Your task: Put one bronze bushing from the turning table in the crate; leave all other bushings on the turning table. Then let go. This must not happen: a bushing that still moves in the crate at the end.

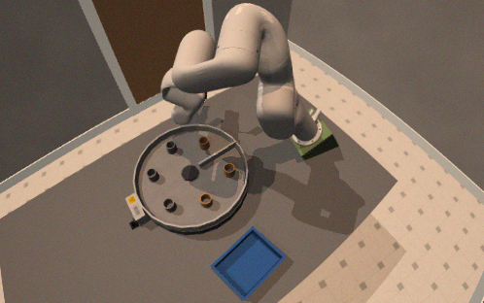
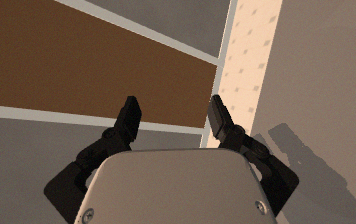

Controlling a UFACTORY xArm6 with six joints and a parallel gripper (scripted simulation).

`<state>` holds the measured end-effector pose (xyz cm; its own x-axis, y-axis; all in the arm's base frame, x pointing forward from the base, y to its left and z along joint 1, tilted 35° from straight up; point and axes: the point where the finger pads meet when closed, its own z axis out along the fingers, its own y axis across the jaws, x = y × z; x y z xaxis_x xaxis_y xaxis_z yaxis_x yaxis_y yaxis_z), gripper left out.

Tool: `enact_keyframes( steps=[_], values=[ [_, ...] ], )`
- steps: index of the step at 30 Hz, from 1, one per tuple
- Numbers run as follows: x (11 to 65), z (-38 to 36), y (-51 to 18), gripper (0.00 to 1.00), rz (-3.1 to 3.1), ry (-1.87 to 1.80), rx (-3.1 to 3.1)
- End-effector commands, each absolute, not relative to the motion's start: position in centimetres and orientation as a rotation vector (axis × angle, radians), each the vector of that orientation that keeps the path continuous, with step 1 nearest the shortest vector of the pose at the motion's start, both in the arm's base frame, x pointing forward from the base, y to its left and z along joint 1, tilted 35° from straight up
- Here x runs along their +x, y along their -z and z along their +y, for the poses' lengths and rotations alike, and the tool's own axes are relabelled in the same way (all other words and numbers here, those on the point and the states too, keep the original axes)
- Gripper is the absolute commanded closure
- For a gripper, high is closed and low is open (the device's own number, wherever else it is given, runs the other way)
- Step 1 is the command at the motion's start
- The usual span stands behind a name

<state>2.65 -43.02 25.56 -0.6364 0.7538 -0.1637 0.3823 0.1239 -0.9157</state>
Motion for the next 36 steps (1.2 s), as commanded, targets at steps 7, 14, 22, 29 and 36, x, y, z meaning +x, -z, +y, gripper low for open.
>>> enact_keyframes(
  steps=[7,14,22,29,36],
  values=[
    [2.6,-43.1,-25.7,0.00,-2.067,-1.520,-1.107],
    [2.6,-43.1,-25.7,0.00,-2.067,-1.520,-1.107],
    [2.8,-42.3,-26.1,0.00,-2.069,-1.518,-1.171],
    [3.6,-38.7,-27.8,0.00,-2.086,-1.482,-1.478],
    [4.6,-35.6,-28.5,0.00,-2.106,-1.413,-1.726]
  ],
)
